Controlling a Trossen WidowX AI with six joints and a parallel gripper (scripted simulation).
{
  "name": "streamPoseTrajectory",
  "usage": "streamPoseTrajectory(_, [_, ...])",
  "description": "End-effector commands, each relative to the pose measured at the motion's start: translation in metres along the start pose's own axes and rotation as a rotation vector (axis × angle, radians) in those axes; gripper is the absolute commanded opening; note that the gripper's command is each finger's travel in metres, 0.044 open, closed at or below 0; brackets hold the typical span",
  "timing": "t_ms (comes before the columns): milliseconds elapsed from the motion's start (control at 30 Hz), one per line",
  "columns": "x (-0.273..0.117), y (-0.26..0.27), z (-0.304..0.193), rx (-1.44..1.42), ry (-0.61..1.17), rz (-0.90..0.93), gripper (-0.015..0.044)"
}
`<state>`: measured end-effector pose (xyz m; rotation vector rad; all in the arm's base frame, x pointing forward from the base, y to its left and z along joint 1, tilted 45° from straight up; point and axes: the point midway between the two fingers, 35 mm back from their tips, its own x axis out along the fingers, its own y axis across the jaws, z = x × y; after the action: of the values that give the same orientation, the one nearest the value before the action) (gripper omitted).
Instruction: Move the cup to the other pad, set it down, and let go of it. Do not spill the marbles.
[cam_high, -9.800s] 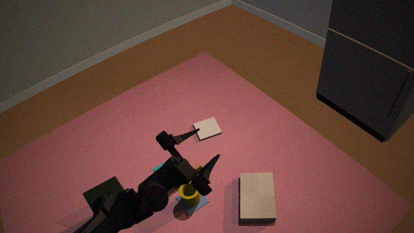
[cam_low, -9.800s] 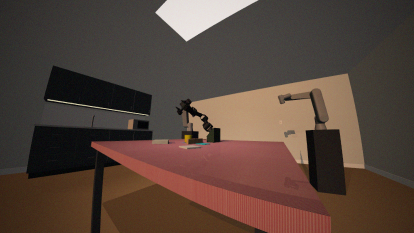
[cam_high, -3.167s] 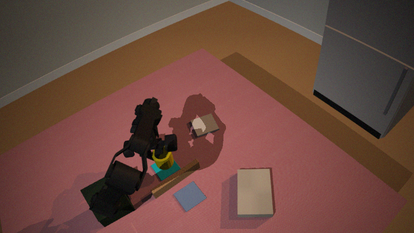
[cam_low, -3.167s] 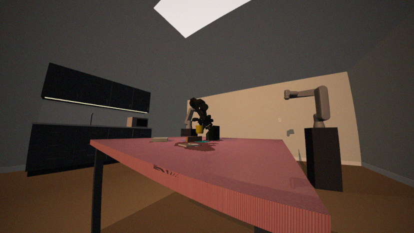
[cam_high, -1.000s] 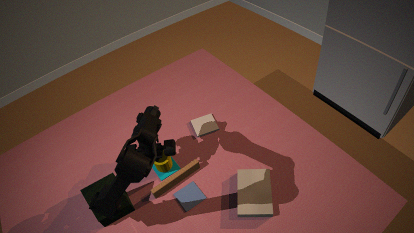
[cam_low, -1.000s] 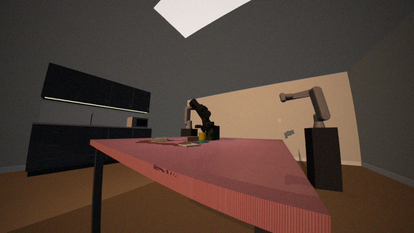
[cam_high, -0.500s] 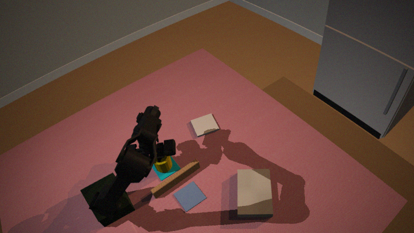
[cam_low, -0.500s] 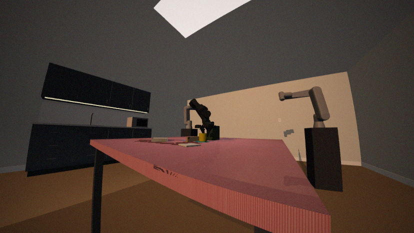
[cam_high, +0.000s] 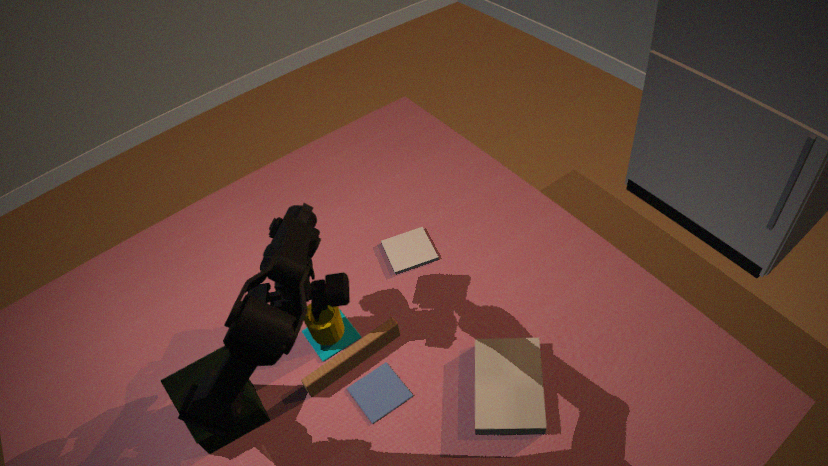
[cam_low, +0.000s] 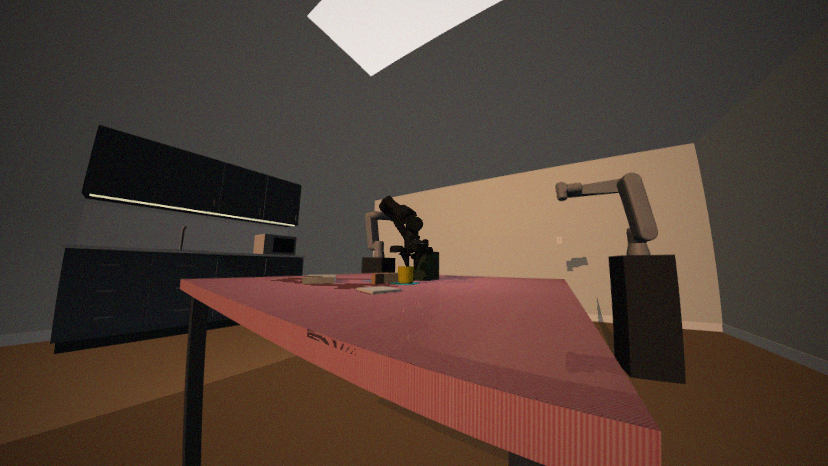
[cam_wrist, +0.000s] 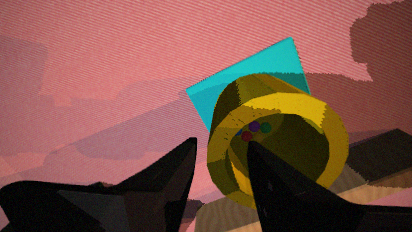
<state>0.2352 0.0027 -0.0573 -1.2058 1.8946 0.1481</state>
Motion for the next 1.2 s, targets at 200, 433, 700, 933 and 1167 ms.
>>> streamPoseTrajectory(200, [-0.019,-0.001,0.001,0.006,-0.01,-0.002,0.0147])
streamPoseTrajectory(433, [-0.031,0.0,0.0,0.004,-0.009,-0.003,0.0147])
streamPoseTrajectory(700, [-0.031,0.002,-0.003,-0.004,0.0,-0.003,0.0225])
streamPoseTrajectory(933, [-0.033,0.002,-0.002,-0.003,-0.001,-0.002,0.0409])
streamPoseTrajectory(1167, [-0.056,0.001,-0.001,-0.001,-0.005,-0.002,0.044])
